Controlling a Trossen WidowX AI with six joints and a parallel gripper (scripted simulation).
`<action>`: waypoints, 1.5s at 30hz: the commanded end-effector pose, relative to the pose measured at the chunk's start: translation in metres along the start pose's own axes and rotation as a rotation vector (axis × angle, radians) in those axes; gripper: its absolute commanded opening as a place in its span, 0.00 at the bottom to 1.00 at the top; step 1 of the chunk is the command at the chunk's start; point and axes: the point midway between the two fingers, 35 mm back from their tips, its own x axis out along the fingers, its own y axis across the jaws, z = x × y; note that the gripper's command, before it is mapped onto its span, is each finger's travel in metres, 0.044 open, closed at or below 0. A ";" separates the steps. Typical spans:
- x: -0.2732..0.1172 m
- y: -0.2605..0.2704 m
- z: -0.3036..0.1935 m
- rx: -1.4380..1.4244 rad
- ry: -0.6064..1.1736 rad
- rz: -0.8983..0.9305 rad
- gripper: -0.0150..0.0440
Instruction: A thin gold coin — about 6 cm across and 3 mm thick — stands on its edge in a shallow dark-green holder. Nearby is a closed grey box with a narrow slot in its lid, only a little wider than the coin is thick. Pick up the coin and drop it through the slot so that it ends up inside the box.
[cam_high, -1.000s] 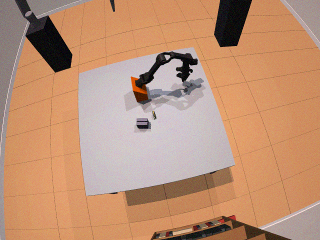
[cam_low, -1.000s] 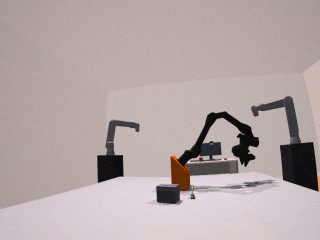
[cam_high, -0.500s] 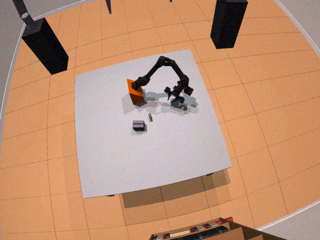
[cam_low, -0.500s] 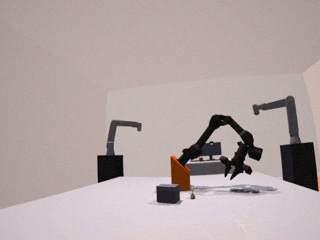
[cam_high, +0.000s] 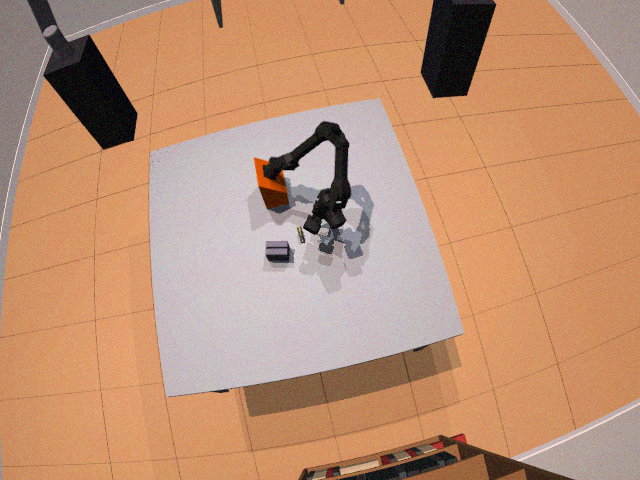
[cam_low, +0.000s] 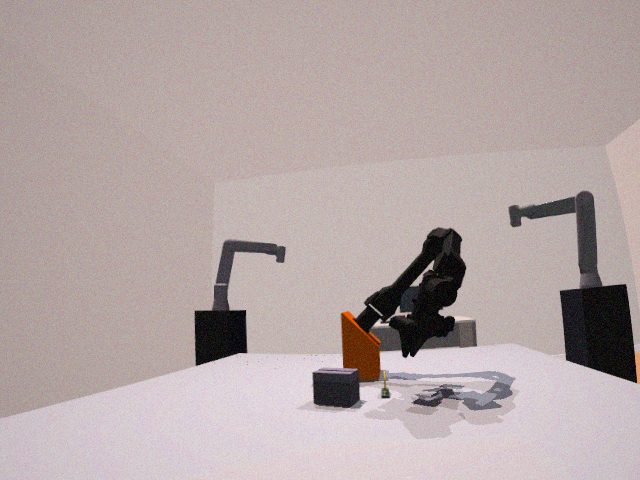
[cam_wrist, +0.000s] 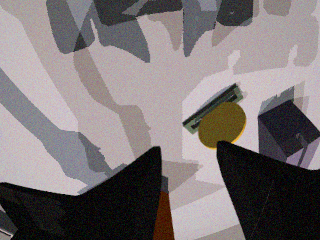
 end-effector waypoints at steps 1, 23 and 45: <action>0.000 -0.019 -0.018 0.296 -0.085 0.076 0.53; 0.034 -0.052 -0.045 0.908 -0.304 0.263 0.53; 0.066 -0.051 -0.033 0.909 -0.302 0.261 0.53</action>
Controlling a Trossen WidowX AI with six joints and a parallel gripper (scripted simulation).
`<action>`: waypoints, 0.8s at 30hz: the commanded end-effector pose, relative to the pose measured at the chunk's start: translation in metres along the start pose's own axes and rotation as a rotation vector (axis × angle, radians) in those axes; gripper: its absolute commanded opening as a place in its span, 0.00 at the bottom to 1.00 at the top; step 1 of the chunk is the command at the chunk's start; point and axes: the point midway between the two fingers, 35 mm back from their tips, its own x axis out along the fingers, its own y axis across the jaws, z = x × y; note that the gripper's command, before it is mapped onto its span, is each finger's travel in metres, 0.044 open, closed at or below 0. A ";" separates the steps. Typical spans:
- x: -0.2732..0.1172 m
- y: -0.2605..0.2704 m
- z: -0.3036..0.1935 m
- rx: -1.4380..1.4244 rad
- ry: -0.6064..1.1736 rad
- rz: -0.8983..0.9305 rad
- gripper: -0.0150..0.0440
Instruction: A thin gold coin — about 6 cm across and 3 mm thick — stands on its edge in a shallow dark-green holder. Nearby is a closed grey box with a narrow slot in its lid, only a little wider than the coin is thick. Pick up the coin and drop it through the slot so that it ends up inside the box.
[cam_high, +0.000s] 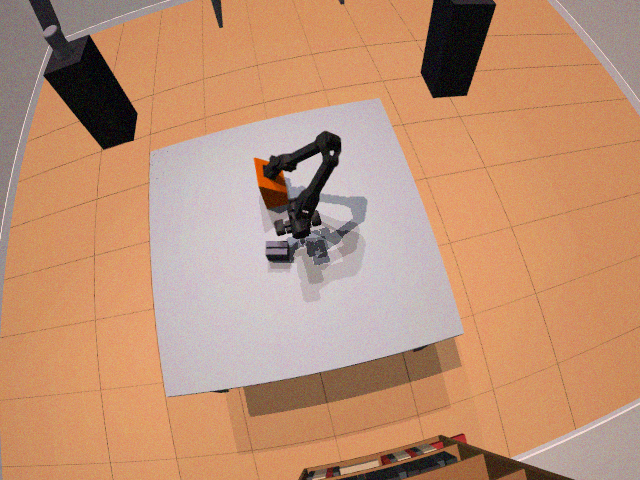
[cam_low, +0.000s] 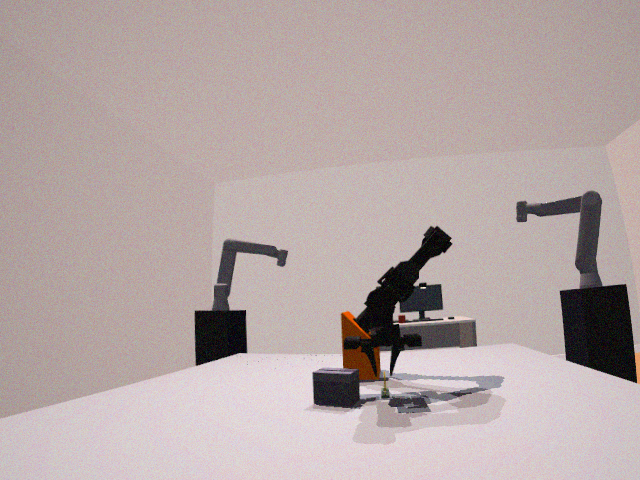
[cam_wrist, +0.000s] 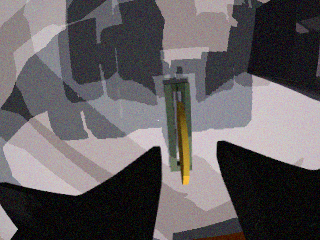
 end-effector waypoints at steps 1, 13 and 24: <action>0.006 0.000 -0.001 0.005 0.004 0.004 0.53; 0.025 0.001 -0.002 0.005 0.004 0.006 0.53; 0.037 0.003 -0.004 0.005 0.004 0.010 0.44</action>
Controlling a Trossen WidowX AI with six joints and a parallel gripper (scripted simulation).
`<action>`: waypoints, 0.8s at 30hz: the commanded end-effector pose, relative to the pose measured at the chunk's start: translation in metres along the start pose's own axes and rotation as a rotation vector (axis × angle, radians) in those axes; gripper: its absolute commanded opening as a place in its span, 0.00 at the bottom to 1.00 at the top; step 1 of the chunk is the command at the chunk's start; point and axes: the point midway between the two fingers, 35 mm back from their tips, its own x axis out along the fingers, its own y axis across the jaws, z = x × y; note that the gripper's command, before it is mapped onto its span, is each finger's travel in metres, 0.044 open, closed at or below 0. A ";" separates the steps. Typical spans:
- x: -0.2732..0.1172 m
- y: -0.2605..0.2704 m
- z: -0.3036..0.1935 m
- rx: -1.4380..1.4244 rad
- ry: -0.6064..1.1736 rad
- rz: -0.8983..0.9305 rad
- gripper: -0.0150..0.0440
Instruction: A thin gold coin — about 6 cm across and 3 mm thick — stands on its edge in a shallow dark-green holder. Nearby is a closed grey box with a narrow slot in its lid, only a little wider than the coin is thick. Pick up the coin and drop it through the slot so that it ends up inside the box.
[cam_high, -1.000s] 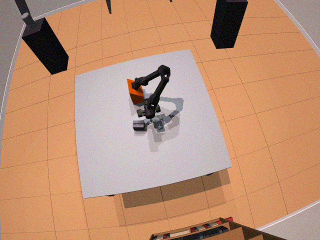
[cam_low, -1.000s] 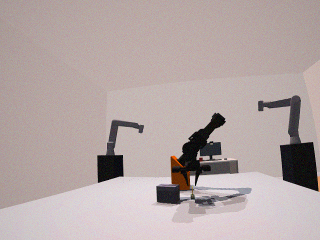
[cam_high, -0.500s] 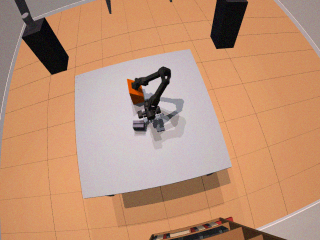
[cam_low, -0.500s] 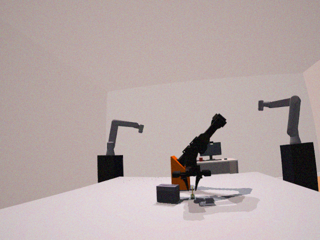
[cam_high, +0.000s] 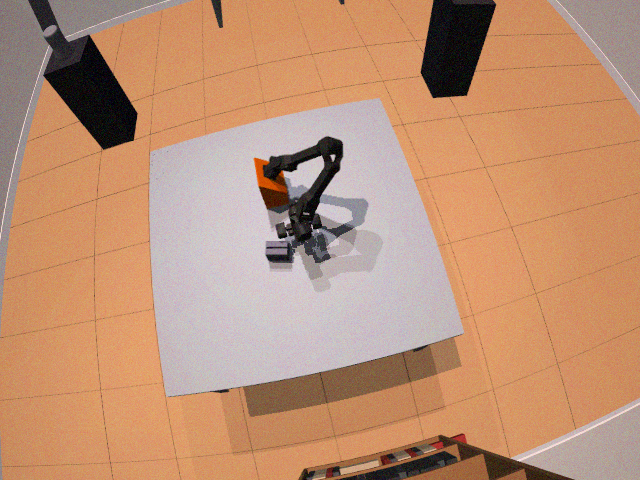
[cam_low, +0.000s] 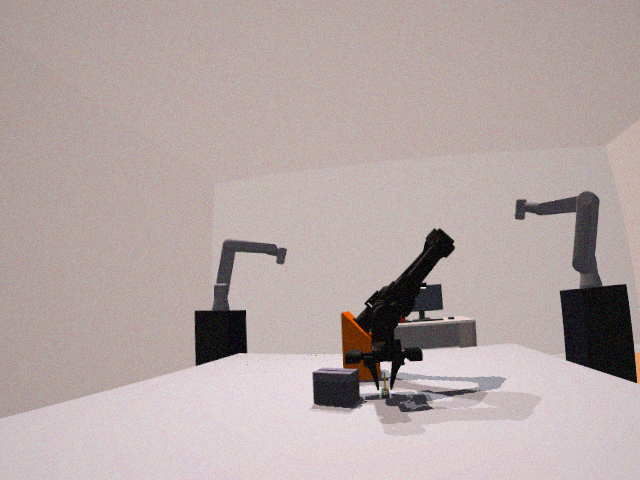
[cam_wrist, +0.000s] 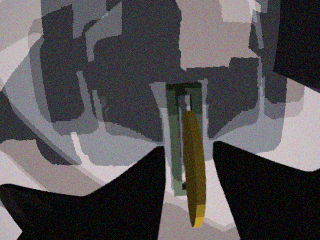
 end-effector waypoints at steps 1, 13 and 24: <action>0.001 0.000 -0.001 0.004 0.002 0.003 0.39; 0.001 0.000 -0.001 0.004 0.002 0.003 0.25; -0.021 -0.002 0.003 0.004 0.001 -0.005 0.25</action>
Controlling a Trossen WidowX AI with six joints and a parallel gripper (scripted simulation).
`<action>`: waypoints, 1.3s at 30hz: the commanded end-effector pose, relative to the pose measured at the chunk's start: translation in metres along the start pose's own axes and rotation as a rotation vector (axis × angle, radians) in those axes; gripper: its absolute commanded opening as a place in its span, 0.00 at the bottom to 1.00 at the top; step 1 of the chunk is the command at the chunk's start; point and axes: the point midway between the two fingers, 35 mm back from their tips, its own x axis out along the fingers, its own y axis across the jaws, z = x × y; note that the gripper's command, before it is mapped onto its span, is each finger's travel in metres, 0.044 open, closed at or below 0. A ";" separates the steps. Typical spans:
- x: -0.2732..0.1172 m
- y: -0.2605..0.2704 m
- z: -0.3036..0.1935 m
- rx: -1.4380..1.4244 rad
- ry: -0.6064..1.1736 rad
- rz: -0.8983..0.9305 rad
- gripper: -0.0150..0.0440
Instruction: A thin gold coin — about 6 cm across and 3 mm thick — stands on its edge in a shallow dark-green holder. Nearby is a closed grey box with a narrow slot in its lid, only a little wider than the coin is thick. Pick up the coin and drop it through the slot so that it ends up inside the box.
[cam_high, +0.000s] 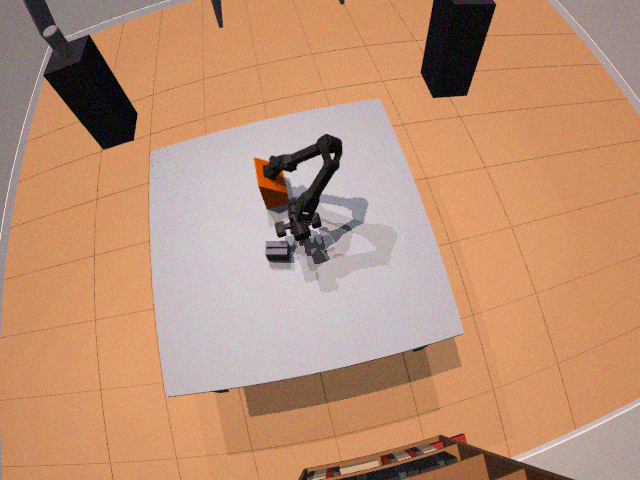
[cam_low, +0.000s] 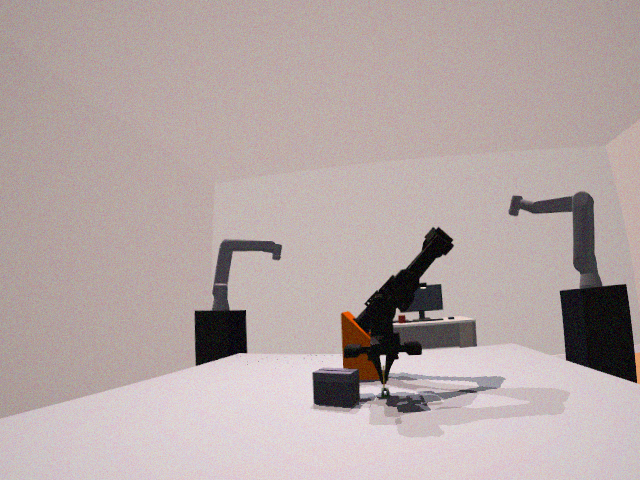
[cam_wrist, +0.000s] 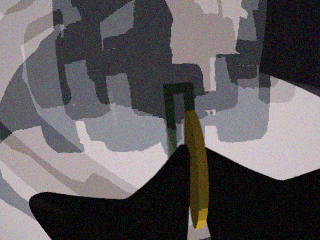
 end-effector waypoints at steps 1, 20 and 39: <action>-0.008 -0.001 0.002 -0.005 -0.002 -0.004 0.25; -0.055 -0.001 0.002 -0.005 -0.002 -0.006 0.25; -0.079 0.001 -0.002 -0.227 -0.002 0.000 0.25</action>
